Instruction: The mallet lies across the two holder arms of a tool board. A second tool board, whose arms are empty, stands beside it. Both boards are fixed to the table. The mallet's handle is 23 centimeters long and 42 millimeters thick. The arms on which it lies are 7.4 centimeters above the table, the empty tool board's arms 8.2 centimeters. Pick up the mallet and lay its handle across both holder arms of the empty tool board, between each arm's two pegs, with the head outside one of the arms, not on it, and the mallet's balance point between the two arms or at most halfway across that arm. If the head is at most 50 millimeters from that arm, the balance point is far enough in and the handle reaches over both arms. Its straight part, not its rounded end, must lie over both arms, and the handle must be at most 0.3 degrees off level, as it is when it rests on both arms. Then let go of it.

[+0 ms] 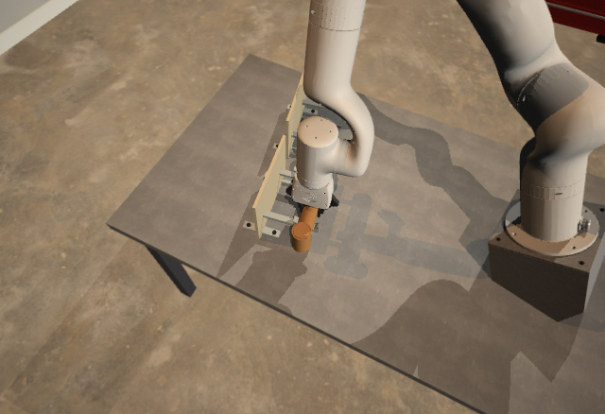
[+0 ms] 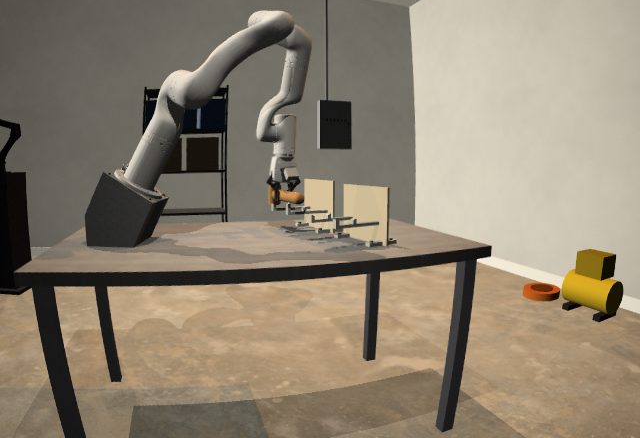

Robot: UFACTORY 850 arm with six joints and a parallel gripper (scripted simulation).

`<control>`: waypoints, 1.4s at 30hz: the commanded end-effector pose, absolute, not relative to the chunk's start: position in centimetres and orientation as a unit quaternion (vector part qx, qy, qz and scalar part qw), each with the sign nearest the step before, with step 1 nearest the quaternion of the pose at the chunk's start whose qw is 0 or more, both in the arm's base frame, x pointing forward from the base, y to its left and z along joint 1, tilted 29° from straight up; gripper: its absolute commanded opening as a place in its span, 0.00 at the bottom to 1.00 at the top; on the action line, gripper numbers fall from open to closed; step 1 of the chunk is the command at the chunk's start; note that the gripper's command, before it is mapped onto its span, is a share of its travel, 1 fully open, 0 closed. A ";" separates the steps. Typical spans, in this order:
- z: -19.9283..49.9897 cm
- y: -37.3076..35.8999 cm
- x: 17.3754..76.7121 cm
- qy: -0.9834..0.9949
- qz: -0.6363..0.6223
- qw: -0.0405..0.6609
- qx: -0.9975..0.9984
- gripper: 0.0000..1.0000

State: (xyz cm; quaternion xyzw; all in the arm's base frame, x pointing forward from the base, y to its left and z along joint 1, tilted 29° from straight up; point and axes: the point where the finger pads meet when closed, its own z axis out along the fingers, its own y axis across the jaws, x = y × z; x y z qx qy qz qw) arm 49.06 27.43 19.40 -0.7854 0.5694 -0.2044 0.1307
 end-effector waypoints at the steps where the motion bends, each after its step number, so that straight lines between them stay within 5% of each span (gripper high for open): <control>1: 18.7 27.6 49.8 0.569 -0.210 0.139 -0.783 0.00; 33: 17.4 27.6 50.6 0.569 -0.210 0.139 -0.783 0.00; 34: 17.4 27.6 50.6 0.569 -0.210 0.139 -0.783 1.00; 42: 17.4 27.6 50.6 0.569 -0.210 0.139 -0.783 1.00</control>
